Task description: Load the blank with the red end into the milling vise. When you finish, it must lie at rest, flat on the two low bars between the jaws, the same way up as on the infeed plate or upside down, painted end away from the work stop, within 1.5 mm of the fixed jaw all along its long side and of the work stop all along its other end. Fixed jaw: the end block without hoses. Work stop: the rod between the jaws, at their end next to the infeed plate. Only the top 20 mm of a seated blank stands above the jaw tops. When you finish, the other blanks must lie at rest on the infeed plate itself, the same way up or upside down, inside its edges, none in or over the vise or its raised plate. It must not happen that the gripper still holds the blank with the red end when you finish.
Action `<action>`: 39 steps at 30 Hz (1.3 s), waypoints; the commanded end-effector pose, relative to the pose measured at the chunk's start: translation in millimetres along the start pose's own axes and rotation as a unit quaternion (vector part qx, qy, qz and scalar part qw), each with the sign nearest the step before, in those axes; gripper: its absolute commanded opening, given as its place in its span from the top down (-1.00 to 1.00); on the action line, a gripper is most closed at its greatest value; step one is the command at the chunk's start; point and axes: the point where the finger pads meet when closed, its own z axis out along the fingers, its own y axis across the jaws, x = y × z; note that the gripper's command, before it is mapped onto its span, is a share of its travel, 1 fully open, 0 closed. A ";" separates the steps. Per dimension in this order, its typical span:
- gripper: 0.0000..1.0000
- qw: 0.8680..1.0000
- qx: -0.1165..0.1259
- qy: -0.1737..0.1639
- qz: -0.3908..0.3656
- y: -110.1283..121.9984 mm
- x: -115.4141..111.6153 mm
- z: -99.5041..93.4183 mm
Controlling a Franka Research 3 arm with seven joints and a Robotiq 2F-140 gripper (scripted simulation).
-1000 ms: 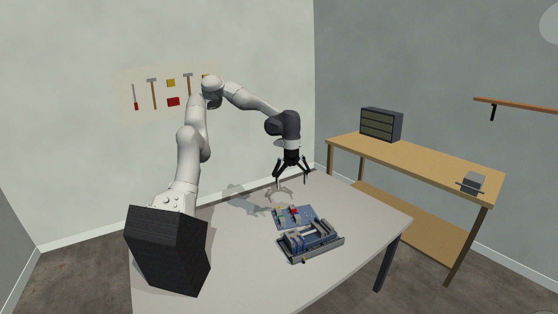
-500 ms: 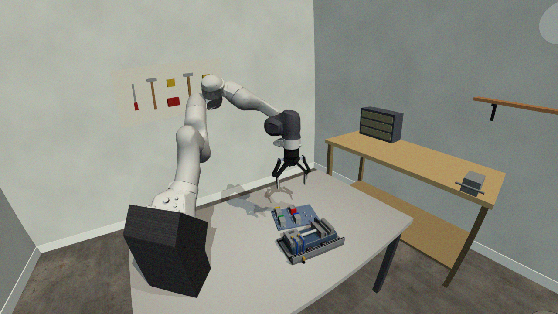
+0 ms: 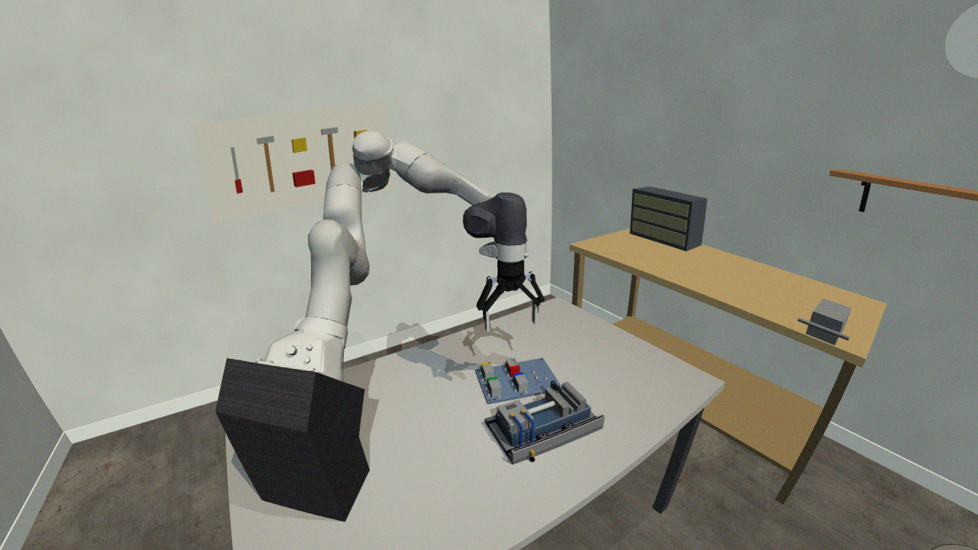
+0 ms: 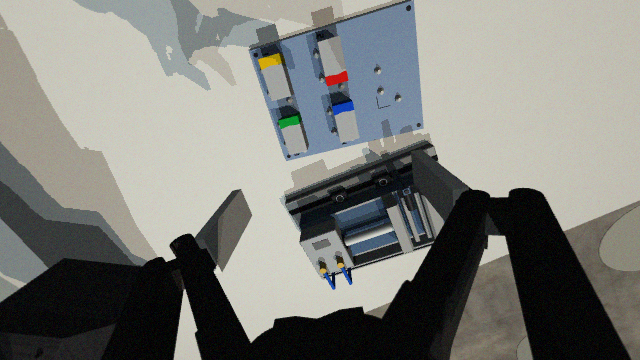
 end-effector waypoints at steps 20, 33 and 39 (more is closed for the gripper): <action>-1.00 1.000 0.000 0.000 0.000 0.1 0.0 -0.1; -1.00 1.000 -0.001 0.000 -0.001 -0.4 5.5 59.4; -1.00 1.000 -0.001 0.000 -0.001 -0.4 5.5 59.4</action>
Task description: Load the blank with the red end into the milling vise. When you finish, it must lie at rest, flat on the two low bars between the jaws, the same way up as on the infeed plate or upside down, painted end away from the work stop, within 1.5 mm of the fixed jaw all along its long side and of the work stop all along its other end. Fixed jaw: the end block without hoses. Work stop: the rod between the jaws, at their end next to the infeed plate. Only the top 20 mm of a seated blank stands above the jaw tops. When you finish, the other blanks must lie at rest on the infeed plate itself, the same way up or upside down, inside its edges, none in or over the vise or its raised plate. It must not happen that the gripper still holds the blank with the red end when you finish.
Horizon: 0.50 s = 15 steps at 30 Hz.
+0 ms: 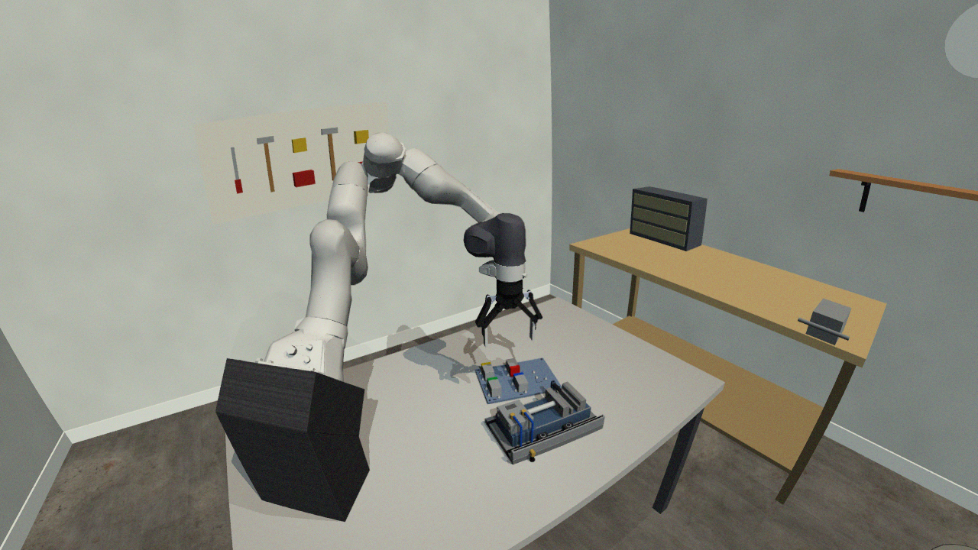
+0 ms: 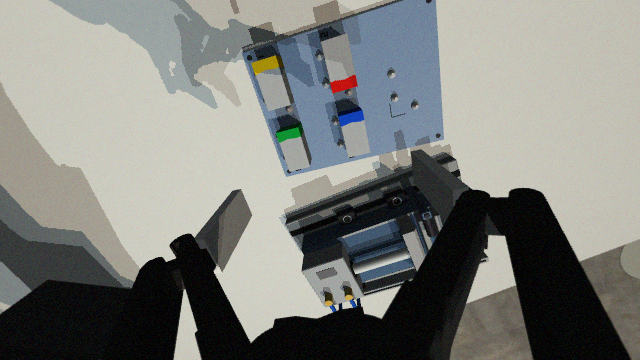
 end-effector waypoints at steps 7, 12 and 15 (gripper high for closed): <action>-1.00 1.000 -0.006 -0.003 -0.007 5.8 -2.2 -8.9; -1.00 1.000 -0.006 -0.003 -0.007 5.8 -2.2 -8.9; -1.00 1.000 -0.006 -0.003 -0.007 5.8 -2.2 -8.9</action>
